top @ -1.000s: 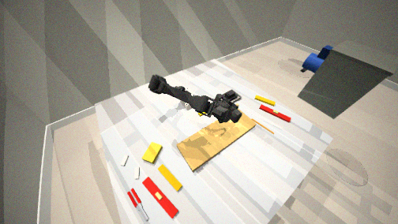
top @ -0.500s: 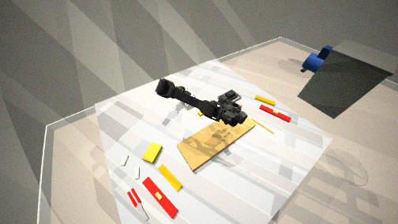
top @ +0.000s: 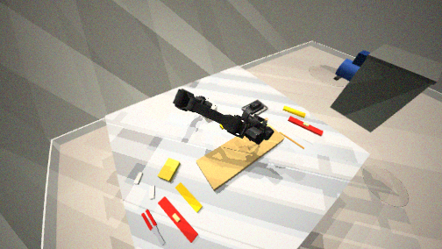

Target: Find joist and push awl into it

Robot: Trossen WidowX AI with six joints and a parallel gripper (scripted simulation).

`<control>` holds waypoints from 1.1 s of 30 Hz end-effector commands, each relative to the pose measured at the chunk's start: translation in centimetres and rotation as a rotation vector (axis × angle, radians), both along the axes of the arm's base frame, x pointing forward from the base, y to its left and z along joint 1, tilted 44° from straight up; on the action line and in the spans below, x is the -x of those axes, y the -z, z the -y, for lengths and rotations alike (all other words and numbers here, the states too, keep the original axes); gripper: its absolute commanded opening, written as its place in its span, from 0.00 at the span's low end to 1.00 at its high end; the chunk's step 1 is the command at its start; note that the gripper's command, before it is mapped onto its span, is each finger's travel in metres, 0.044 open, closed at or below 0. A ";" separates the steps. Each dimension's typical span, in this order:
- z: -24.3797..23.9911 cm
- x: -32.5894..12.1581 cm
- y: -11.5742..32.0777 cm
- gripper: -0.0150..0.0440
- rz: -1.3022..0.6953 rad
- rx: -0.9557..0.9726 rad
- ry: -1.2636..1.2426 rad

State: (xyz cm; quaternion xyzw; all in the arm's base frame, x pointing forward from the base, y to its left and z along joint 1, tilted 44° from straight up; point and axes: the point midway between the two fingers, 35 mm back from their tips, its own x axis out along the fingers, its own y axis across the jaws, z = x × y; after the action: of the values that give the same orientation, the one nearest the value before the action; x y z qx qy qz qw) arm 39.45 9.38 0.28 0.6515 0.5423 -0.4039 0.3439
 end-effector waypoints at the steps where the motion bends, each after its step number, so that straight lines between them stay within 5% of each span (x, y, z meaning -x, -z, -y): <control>1: 0.2 0.1 0.4 0.25 0.003 -0.009 -0.006; 33: 3.4 0.6 3.7 0.25 0.003 -0.007 -0.006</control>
State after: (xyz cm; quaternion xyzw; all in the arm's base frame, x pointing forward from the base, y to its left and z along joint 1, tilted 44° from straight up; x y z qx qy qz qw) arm 38.92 6.32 -2.99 0.6520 0.5435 -0.4018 0.3436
